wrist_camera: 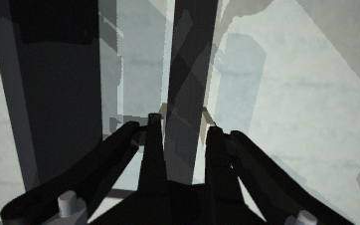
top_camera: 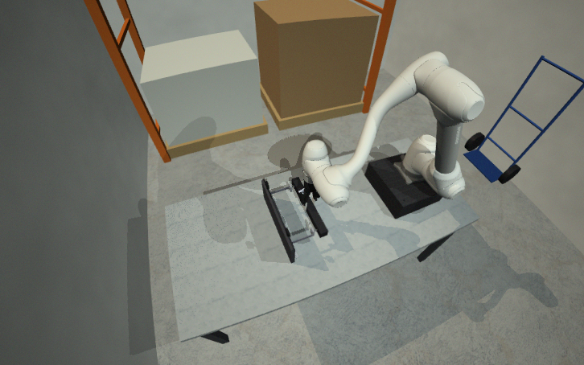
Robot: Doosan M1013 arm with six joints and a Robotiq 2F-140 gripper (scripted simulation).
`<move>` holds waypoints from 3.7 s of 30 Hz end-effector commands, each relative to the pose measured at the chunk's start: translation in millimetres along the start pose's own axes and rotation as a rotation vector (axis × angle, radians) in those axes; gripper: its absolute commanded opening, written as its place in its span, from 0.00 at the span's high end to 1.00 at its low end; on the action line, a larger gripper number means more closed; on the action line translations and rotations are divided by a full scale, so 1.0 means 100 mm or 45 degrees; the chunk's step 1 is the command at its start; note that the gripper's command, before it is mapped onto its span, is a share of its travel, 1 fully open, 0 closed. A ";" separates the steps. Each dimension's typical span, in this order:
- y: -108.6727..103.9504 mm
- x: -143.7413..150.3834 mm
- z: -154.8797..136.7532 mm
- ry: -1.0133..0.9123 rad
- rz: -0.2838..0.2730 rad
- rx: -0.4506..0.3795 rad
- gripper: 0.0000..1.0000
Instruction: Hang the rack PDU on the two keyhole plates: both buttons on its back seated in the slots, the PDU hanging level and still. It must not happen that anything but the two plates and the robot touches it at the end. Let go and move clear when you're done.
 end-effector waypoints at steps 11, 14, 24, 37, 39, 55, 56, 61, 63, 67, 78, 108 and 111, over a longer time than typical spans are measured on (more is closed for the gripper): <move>-0.04 0.04 0.00 0.016 -0.004 -0.008 1.00; -0.04 0.04 0.00 0.016 -0.004 -0.008 1.00; -0.04 0.04 0.00 0.016 -0.004 -0.008 1.00; -0.04 0.04 0.02 0.021 -0.005 -0.009 1.00; -0.04 0.04 0.02 0.021 -0.005 -0.009 1.00; -0.04 0.04 0.02 0.021 -0.005 -0.009 1.00; -0.04 0.04 0.02 0.021 -0.005 -0.009 1.00; -0.04 0.04 0.02 0.021 -0.005 -0.009 1.00; -0.04 0.03 0.02 0.021 -0.005 -0.009 1.00; -0.04 0.01 0.02 0.021 -0.005 -0.009 1.00; -0.04 -0.07 0.03 0.022 -0.005 -0.009 1.00; -0.03 -0.17 0.05 0.022 -0.005 -0.009 1.00; -0.03 -0.17 0.05 0.022 -0.005 -0.009 1.00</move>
Point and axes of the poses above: the point where the finger pads meet when closed, its own y axis out along the fingers, its own x axis across the jaws, z = x × y, the point moved 3 cm from there along -y, back along the fingers, and after that the axes turned 7 degrees about -y, right-handed, at the moved point
